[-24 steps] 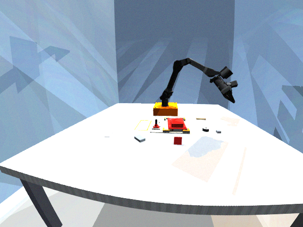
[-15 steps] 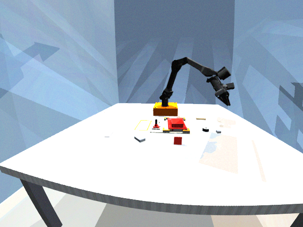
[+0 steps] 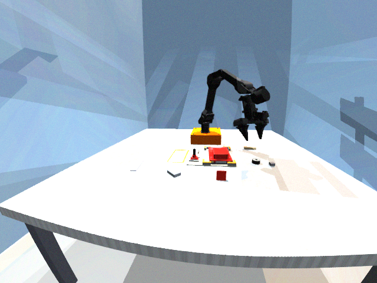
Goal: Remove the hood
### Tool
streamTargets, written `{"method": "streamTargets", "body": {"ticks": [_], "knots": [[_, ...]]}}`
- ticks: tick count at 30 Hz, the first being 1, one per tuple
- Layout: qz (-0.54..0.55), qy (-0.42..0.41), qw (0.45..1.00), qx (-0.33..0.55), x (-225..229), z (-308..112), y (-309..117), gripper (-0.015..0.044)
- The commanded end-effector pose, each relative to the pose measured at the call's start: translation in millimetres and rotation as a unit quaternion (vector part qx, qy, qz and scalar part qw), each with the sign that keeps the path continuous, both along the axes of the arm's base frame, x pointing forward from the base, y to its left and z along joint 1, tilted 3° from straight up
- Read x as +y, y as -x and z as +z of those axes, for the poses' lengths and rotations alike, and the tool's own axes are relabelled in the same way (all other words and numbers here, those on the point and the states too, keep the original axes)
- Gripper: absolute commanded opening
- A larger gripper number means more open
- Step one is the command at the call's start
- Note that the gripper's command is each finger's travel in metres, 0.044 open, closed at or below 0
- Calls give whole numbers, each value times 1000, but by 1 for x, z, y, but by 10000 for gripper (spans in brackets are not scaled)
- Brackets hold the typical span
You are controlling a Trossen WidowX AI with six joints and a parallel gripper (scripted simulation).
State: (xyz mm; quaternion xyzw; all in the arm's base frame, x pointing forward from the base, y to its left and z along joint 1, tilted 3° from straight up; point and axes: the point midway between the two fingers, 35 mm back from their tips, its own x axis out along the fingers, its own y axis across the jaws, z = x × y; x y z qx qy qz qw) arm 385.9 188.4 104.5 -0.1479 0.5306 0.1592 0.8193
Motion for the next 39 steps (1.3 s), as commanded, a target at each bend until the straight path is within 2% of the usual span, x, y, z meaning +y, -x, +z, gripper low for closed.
{"method": "streamTargets", "body": {"ticks": [1, 12, 39], "knots": [[-60, 0, 997, 38, -38, -4, 3, 440], [-261, -6, 952, 163, -148, -9, 32, 440], [-264, -6, 950, 165, -150, -23, 30, 440]]}}
